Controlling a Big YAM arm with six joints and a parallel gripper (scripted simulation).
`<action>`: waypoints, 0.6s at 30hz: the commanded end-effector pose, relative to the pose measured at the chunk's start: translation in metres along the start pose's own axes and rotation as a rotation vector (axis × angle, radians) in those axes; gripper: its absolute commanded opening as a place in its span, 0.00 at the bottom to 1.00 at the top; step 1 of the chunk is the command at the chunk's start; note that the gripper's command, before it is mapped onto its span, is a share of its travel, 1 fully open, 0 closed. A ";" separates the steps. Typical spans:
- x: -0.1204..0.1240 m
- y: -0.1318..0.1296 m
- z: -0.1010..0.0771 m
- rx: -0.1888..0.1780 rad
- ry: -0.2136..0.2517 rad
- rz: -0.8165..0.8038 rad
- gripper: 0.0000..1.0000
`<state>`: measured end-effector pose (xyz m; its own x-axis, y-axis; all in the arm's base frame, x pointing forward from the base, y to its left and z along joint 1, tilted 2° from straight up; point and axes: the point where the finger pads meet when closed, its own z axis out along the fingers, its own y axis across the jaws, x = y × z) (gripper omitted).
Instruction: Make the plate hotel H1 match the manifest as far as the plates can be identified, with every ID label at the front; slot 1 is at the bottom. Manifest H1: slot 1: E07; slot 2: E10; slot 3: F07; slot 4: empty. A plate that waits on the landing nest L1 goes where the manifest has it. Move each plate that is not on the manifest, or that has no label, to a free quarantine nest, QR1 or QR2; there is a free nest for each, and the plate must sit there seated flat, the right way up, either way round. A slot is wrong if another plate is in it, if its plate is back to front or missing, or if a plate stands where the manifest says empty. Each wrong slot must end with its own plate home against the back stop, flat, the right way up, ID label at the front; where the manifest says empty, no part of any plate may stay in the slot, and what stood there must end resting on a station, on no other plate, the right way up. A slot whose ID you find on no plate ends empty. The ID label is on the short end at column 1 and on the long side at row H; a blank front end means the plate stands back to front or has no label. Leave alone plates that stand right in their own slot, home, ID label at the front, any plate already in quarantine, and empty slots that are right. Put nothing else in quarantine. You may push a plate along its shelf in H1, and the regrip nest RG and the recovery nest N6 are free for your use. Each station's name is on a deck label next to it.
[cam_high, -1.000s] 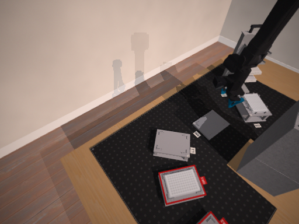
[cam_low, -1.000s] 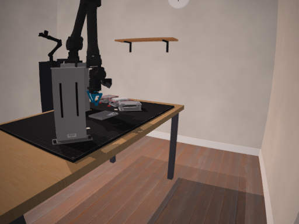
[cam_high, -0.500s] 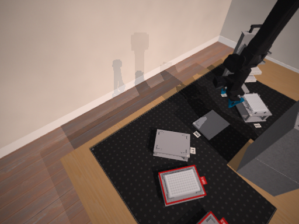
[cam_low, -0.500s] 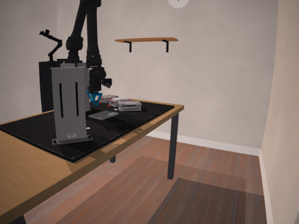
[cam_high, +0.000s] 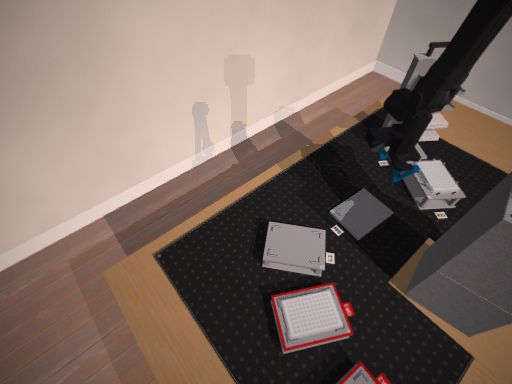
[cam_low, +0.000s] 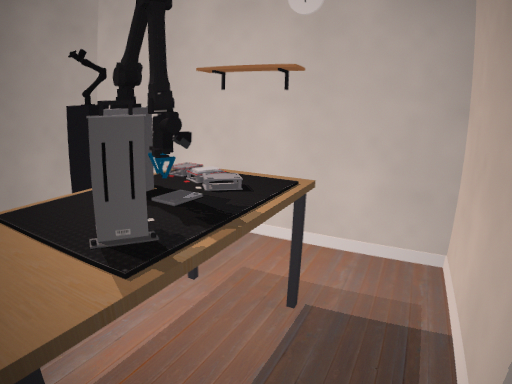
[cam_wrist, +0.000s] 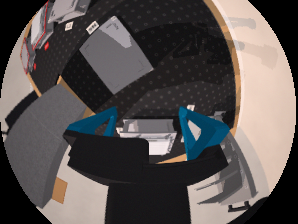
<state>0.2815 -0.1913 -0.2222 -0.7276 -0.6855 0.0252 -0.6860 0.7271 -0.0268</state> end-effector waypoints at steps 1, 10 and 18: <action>0.005 -0.006 -0.012 0.014 -0.001 0.010 1.00; 0.005 -0.006 -0.027 0.014 -0.001 0.015 1.00; 0.004 -0.005 -0.037 0.014 -0.001 0.016 1.00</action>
<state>0.2829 -0.1922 -0.1950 -0.7277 -0.6855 0.0241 -0.6859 0.7270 -0.0311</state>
